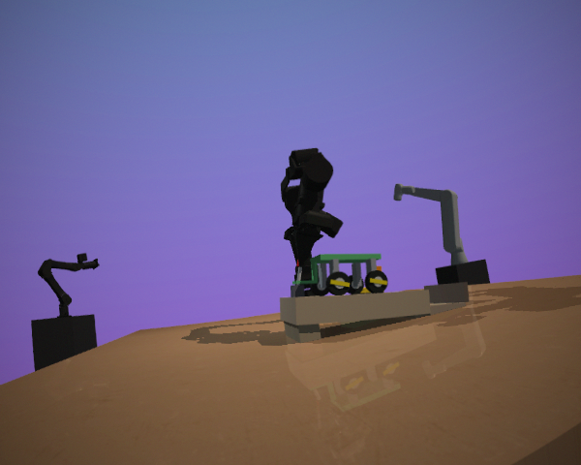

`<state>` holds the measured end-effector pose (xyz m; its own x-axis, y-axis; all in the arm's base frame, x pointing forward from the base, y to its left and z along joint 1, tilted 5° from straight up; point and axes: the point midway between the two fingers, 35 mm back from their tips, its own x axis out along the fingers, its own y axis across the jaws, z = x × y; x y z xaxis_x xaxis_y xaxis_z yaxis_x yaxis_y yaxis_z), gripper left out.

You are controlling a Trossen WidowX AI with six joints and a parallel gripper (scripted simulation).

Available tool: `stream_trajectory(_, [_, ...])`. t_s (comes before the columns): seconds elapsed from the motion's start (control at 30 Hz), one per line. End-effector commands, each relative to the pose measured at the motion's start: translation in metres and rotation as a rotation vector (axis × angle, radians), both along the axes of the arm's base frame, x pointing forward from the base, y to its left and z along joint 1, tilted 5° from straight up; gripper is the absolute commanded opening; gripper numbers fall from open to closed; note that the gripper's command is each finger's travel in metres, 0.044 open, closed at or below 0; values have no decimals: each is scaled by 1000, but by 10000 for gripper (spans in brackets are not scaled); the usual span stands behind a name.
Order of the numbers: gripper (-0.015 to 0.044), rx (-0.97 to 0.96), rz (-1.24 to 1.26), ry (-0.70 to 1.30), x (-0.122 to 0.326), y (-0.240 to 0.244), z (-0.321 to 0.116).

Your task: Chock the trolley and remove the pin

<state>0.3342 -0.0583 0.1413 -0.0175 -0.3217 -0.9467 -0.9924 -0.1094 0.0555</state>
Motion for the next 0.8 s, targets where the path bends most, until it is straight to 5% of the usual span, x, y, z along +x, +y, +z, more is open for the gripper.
stream_trajectory(0.0, [0,-4,-4,-7,0,0,5])
stream_trajectory(0.77, [0,-4,-4,-7,2,2,21])
